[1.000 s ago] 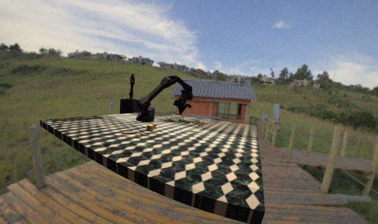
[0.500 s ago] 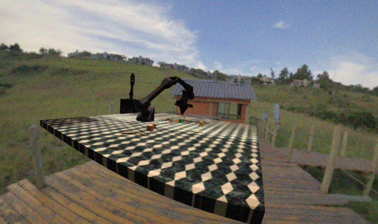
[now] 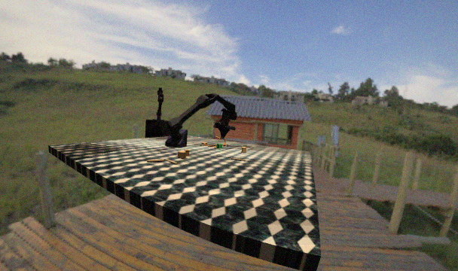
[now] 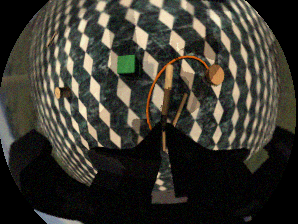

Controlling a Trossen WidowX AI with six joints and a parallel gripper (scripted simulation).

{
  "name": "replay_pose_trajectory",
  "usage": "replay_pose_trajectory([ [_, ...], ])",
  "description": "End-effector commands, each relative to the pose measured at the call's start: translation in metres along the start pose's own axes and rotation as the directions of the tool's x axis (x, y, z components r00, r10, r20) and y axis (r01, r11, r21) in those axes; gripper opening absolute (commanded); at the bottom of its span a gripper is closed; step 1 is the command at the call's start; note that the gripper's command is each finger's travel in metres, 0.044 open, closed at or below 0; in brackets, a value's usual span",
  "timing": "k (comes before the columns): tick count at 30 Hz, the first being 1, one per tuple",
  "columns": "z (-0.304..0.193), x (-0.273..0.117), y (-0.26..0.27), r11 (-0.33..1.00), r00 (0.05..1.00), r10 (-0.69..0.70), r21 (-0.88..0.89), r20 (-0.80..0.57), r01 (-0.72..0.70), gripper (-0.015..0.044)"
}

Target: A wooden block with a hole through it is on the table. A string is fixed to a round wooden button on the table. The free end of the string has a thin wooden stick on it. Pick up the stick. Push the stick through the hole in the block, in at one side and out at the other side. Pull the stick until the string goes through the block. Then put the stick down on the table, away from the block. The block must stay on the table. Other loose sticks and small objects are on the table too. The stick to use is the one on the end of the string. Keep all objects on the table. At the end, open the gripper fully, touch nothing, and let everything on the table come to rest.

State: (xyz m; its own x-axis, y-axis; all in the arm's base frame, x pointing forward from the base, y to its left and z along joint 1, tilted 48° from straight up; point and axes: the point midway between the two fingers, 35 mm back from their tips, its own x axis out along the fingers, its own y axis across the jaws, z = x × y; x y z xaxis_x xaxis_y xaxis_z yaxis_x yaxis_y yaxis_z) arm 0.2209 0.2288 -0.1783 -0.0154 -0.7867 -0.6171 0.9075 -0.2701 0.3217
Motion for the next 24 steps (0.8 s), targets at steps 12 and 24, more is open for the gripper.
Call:
replay_pose_trajectory([
  [12,-0.019,-0.001,0.005,1.0,0.999,0.005,0.0,-0.045,-0.005,0.0],
  [24,-0.021,-0.001,0.006,0.933,0.999,0.005,0.359,-0.05,0.014,0.0],
])
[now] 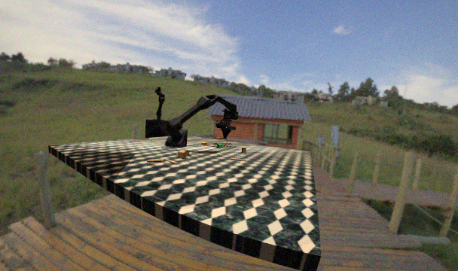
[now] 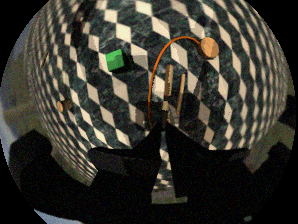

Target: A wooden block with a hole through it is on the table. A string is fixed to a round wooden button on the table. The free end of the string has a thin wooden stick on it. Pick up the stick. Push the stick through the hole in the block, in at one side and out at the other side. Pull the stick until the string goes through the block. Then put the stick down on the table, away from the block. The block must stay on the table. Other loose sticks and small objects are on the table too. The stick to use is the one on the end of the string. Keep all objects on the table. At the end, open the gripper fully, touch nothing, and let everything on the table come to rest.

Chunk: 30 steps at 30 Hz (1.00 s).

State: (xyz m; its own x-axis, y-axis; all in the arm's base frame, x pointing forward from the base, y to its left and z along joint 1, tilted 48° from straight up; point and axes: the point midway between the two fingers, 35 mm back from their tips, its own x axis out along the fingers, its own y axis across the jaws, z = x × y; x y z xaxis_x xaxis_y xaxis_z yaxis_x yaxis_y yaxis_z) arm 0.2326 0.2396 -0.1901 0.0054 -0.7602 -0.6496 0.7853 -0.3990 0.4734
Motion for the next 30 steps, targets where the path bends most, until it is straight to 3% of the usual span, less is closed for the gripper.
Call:
replay_pose_trajectory([
  [1,-0.0017,0.0006,0.0012,0.986,1.0,0.002,0.168,-0.005,-0.001,0.0],
  [15,-0.0034,0.0005,0.0013,0.79,1.0,0.0,0.614,-0.011,0.007,0.0],
  [30,-0.0052,0.0003,0.0014,0.374,1.0,-0.003,0.927,-0.019,0.018,0.0],
])
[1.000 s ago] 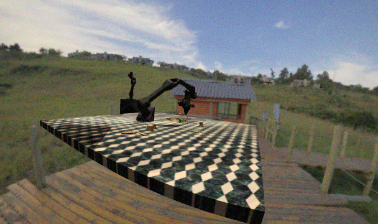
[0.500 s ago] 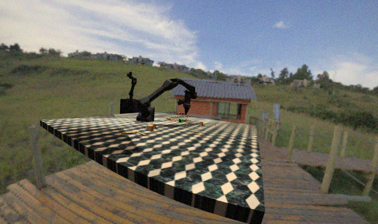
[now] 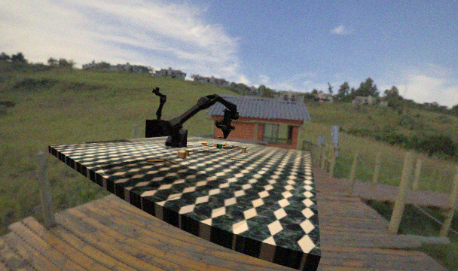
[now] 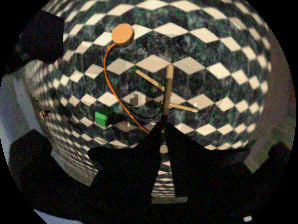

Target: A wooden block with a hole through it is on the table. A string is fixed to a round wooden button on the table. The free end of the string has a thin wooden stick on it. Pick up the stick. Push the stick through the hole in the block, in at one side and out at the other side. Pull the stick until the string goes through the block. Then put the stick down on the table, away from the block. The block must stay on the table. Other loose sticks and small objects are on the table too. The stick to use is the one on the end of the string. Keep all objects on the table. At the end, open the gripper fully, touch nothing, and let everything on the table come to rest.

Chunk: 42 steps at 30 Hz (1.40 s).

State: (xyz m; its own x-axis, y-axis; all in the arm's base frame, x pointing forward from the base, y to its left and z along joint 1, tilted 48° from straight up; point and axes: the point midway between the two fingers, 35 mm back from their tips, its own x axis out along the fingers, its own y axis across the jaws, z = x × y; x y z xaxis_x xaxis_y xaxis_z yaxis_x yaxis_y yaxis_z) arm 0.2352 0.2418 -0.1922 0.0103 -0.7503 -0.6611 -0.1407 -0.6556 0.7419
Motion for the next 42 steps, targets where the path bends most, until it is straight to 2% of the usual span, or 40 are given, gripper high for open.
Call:
replay_pose_trajectory([
  [1,-0.0018,0.0007,-0.0006,0.984,1.0,-0.002,0.177,-0.004,0.003,0.0],
  [10,-0.0024,0.0006,-0.0015,0.88,1.0,-0.007,0.474,-0.005,0.009,0.0],
  [19,-0.003,0.0005,-0.0024,0.689,1.0,-0.012,0.725,-0.006,0.012,0.0],
  [31,-0.0038,0.0005,-0.0036,0.332,1.0,-0.017,0.943,-0.006,0.012,0.0],
  [42,-0.0046,0.0003,-0.0047,-0.048,1.0,-0.023,0.999,-0.007,0.006,0.0],
])
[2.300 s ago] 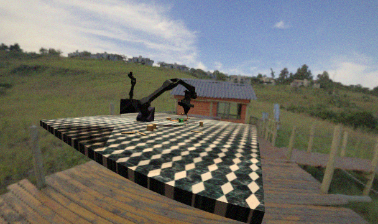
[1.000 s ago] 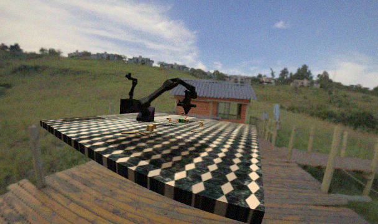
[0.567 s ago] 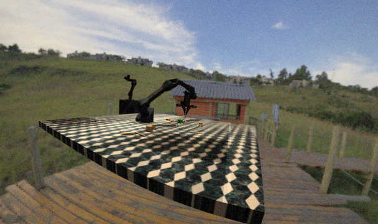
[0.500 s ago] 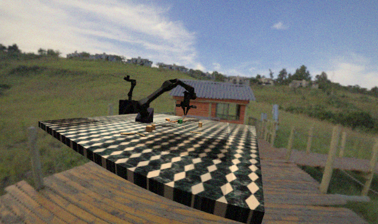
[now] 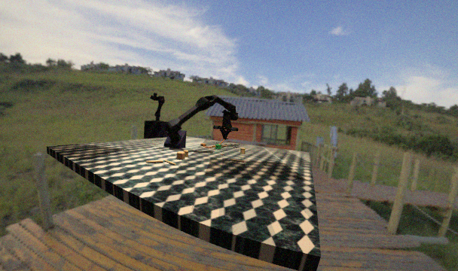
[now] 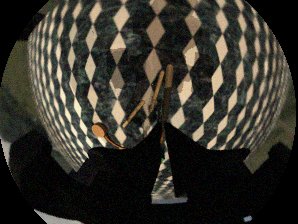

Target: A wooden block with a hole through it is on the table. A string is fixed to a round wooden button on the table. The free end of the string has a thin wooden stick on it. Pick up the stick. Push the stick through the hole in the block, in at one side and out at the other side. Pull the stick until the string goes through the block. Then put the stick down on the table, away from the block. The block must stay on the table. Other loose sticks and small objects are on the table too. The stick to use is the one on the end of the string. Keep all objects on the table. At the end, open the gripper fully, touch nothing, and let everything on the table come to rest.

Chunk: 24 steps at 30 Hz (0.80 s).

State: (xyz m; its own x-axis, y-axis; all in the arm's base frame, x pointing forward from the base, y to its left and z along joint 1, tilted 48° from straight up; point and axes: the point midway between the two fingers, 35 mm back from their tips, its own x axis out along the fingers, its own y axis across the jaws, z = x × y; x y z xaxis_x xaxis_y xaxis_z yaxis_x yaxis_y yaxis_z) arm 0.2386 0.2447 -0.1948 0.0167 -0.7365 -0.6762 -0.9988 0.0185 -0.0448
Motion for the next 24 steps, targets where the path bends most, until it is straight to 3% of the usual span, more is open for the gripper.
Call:
replay_pose_trajectory([
  [1,0.0003,0.0007,-0.0018,0.984,1.0,-0.004,0.178,0.002,0.004,0.0],
  [12,0.0014,0.0005,-0.0026,0.845,1.0,-0.006,0.535,0.008,0.001,0.0],
  [24,0.0025,0.0004,-0.0035,0.552,1.0,-0.008,0.834,0.014,-0.008,0.0],
])
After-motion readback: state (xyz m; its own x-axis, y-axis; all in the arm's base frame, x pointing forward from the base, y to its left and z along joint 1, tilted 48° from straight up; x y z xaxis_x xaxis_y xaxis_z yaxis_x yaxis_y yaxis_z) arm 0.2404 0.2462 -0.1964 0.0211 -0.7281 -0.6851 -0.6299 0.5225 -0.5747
